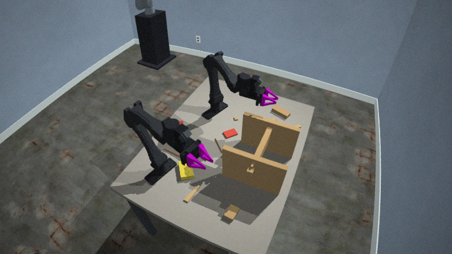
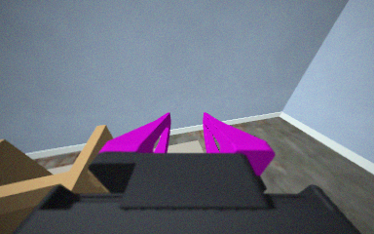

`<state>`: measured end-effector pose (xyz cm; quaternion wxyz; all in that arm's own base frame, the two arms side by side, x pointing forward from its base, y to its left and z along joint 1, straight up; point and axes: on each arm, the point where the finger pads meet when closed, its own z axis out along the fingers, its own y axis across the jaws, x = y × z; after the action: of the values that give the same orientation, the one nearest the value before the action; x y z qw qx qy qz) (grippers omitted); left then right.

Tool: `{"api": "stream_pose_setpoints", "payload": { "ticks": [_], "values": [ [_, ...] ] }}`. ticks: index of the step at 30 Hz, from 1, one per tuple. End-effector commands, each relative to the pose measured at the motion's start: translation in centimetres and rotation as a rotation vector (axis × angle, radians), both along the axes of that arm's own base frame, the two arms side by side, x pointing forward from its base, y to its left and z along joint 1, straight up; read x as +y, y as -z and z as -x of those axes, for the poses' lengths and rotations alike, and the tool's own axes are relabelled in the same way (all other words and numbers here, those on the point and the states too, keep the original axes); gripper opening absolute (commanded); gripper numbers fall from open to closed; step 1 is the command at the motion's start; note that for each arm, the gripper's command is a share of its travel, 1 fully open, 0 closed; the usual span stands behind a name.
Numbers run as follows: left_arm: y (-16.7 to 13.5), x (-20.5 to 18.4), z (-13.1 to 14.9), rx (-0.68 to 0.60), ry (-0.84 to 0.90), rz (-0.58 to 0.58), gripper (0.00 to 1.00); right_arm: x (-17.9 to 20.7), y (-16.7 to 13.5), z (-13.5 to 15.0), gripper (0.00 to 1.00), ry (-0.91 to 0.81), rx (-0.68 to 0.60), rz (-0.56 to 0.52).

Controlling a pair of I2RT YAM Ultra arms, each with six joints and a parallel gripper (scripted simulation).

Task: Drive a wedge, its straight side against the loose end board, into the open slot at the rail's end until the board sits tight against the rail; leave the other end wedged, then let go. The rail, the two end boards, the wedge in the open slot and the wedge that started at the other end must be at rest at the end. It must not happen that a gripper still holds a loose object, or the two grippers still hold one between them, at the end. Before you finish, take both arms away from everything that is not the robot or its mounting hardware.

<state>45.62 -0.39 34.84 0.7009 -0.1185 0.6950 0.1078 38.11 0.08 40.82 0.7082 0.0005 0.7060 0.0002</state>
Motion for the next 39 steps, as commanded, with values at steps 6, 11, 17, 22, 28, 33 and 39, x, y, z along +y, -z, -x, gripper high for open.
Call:
{"api": "stream_pose_setpoints", "payload": {
  "ticks": [6, 11, 17, 22, 28, 33, 39],
  "values": [
    [-0.8, -0.1, 0.2, -0.014, 0.002, 0.008, 0.38, 0.3, -1.6, 0.2, 0.41, -0.005, -0.027, 0.004],
    [-0.8, -0.1, 0.2, -0.014, 0.002, 0.008, 0.0, 0.3, -1.6, 0.2, 0.41, -0.005, -0.027, 0.004],
    [-0.8, -0.1, 0.2, -0.014, 0.002, 0.008, 0.0, 0.3, -1.6, 0.2, 0.41, -0.005, -0.027, 0.004],
    [-0.8, -0.1, 0.2, -0.014, 0.002, 0.008, 0.0, 0.3, -1.6, 0.2, 0.41, -0.005, -0.027, 0.004],
    [1.7, 0.2, -0.9, 0.087, 0.006, 0.021, 0.0, 0.3, -1.6, 0.2, 0.41, -0.005, -0.027, 0.004],
    [5.0, -0.1, -1.3, 0.278, 0.028, 0.073, 0.0, 0.3, -1.6, 0.2, 0.41, -0.005, -0.027, 0.004],
    [6.9, -0.1, -1.2, 0.398, 0.028, 0.113, 0.0, 0.3, -1.6, 0.2, 0.41, -0.005, -0.027, 0.004]
  ]
}}
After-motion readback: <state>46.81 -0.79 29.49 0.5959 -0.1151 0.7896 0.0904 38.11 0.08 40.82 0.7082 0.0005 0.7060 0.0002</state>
